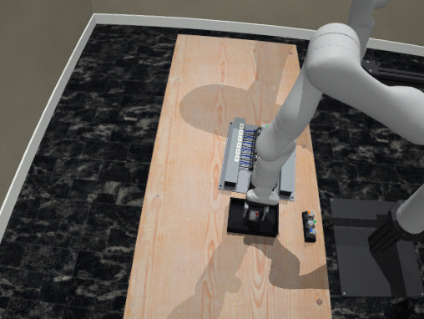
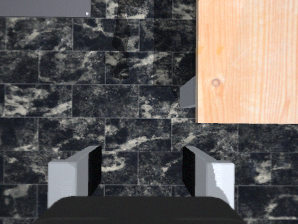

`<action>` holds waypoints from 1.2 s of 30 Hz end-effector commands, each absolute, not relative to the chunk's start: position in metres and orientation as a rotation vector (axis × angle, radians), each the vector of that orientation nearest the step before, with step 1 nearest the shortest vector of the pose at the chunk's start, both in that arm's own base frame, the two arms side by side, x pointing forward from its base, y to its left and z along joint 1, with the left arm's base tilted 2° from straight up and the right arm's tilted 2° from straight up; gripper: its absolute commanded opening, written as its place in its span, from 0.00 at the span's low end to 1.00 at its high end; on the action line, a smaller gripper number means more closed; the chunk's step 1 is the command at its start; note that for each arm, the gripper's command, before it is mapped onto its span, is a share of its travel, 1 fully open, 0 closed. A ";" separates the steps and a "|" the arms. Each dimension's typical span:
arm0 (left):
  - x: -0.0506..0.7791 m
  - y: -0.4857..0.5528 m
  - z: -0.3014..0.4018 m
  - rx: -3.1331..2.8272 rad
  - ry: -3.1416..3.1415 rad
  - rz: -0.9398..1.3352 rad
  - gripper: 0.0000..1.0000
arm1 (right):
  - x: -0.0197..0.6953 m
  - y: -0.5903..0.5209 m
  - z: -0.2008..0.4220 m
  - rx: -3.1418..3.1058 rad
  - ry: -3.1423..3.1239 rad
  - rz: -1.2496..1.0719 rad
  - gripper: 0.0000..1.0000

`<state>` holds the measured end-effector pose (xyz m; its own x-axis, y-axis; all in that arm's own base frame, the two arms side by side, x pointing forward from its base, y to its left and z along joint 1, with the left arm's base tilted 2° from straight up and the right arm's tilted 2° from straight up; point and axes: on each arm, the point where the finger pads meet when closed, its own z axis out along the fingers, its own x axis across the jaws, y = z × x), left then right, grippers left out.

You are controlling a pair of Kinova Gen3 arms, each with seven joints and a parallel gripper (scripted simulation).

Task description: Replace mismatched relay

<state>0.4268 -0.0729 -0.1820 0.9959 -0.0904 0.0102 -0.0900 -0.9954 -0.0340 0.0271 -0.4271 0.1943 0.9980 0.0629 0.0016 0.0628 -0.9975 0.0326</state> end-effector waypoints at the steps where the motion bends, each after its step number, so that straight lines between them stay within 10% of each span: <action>1: 0.428 -0.073 -0.180 -3.105 0.141 -0.021 1.00 | 0.027 -0.428 0.195 3.106 0.098 0.005 1.00; 36: 0.428 -0.073 -0.172 -3.105 0.141 -0.021 1.00 | 0.027 -0.428 0.195 3.106 0.098 0.005 1.00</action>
<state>0.4267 -0.0732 -0.1735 0.9959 -0.0904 0.0102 -0.0900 -0.9954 -0.0340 0.0271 -0.4271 0.1943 0.9980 0.0629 0.0016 0.0628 -0.9975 0.0326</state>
